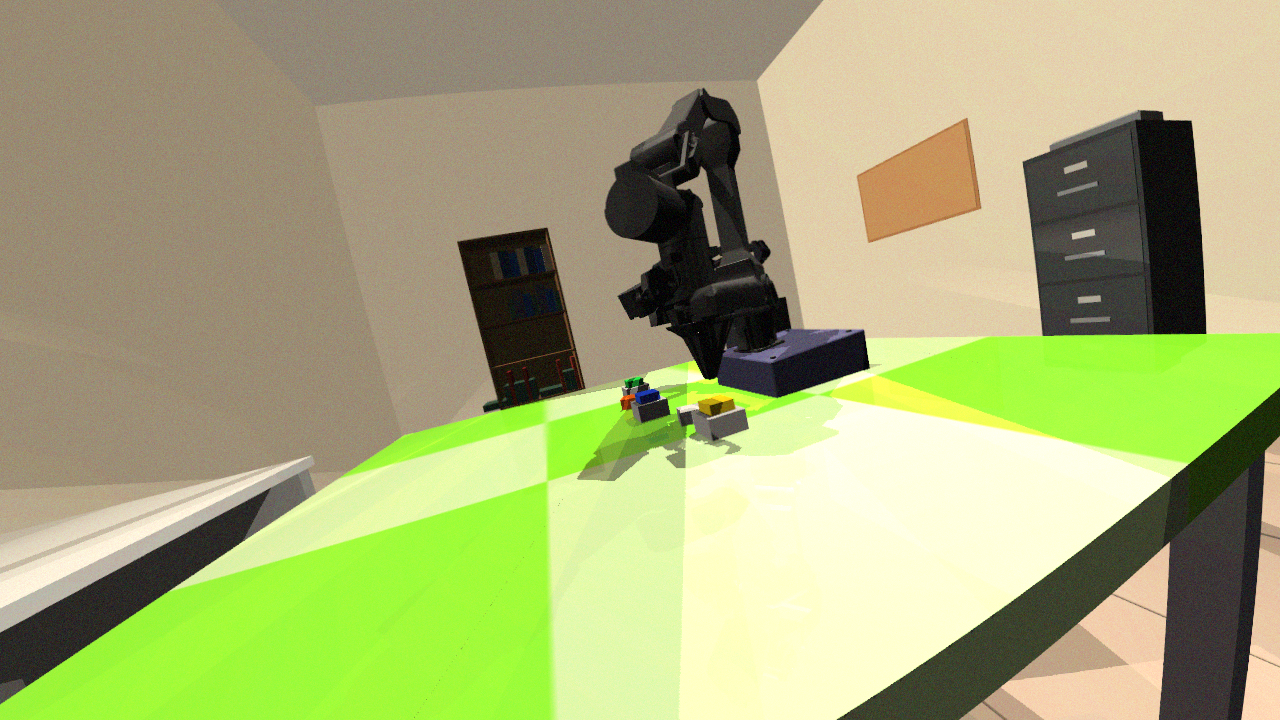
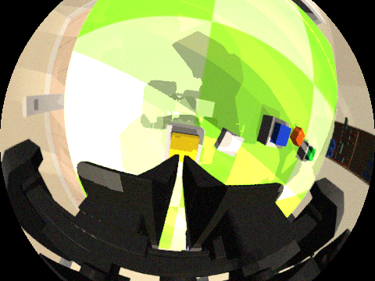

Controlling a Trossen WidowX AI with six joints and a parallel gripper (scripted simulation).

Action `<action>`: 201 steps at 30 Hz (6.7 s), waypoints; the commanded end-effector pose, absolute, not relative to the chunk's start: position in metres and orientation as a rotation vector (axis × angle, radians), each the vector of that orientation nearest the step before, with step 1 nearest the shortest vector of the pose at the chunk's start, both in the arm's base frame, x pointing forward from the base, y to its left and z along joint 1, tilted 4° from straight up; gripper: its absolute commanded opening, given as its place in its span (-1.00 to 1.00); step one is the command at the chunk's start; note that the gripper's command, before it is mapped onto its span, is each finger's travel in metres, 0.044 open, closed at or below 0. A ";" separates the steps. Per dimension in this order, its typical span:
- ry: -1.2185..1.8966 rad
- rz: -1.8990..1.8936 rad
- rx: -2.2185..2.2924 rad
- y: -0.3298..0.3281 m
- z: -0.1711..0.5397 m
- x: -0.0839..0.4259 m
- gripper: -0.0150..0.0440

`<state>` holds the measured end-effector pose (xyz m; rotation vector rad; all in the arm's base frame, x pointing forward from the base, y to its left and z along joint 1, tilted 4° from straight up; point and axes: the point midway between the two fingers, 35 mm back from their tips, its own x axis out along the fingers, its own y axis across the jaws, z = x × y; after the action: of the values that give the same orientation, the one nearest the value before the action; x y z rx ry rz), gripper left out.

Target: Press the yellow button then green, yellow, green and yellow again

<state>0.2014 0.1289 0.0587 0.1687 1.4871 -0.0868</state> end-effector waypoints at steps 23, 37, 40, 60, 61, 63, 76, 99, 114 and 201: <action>1.492 -0.098 0.167 0.129 0.024 0.202 -0.42; 1.492 -0.098 0.167 0.129 0.024 0.202 -0.42; 1.490 -0.092 0.168 0.129 0.036 0.203 -0.42; 1.493 -0.102 0.163 0.102 0.119 0.210 -0.42; 1.494 -0.104 0.161 0.092 0.118 0.215 -0.42; 1.496 -0.106 0.158 0.072 0.118 0.224 -0.42; 1.503 -0.115 0.150 -0.074 0.113 0.232 -0.42; 1.493 -0.117 0.147 -0.188 0.047 0.169 -0.42; 1.493 -0.117 0.147 -0.188 0.029 0.171 -0.42; 1.492 -0.097 0.168 0.128 0.068 0.200 -0.42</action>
<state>0.2032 0.1291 0.1018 0.1786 1.4684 -0.0744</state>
